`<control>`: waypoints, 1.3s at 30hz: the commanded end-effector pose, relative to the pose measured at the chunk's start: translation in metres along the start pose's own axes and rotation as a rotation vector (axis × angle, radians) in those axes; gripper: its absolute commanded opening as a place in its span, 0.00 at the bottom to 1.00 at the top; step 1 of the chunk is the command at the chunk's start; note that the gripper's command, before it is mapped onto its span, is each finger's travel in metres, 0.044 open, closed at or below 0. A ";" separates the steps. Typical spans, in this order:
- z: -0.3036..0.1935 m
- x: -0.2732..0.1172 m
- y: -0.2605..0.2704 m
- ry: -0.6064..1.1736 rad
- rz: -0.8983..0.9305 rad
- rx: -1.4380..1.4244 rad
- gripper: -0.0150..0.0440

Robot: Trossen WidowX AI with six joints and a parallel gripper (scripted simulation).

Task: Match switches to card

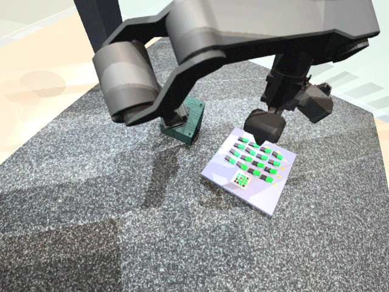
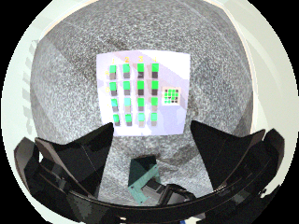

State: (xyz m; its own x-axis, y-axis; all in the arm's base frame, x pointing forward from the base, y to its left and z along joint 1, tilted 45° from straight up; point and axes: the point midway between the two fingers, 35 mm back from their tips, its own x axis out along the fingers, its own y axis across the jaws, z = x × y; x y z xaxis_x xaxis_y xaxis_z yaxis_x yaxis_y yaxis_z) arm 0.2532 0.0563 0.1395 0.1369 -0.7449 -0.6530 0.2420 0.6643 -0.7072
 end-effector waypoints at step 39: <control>0.065 0.138 -0.019 0.033 0.026 0.020 0.25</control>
State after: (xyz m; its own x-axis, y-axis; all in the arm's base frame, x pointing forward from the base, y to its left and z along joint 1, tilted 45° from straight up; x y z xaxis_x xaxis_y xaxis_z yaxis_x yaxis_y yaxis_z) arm 0.3306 -0.0620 0.0815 0.1130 -0.7219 -0.6827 0.2635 0.6843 -0.6799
